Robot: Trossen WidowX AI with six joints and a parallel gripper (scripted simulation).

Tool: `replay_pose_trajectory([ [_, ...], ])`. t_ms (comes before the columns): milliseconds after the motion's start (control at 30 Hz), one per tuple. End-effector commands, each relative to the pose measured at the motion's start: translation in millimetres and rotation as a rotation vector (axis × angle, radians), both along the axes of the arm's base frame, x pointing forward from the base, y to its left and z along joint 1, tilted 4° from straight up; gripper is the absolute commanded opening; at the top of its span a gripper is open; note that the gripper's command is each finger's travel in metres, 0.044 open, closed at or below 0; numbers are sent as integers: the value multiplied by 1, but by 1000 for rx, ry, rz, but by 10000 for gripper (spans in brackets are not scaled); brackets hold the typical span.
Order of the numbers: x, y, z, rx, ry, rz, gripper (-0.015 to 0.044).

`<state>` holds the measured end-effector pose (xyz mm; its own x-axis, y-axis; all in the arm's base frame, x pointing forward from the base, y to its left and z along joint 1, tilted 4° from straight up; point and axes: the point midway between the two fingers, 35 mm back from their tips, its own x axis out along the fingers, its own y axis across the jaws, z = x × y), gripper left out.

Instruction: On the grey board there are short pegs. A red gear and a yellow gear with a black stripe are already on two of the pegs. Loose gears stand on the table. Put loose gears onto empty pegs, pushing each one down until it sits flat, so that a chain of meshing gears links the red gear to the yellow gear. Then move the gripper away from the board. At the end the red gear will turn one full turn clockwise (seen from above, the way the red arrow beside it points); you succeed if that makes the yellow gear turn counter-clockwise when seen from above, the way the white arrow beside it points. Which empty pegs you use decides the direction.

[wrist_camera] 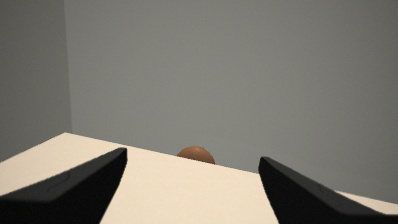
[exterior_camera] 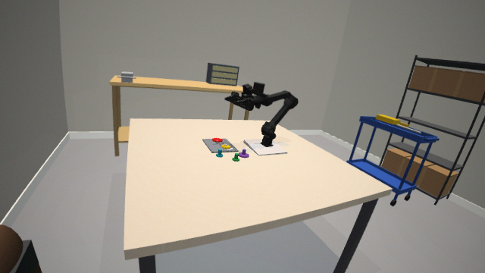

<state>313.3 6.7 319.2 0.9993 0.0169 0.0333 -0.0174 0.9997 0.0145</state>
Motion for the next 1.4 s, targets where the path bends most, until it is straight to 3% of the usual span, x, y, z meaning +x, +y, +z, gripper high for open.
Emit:
replay_pose_trajectory([
  [0, 2, 1, -2, -3, 14, 3, 426],
  [300, 41, 49, -113, -166, 705, 182, 440],
  [500, 23, 73, -181, -312, 1194, 336, 440],
  [633, 5, 84, -205, -384, 1439, 423, 440],
  [1367, 5, 93, -222, -394, 1476, 437, 440],
])
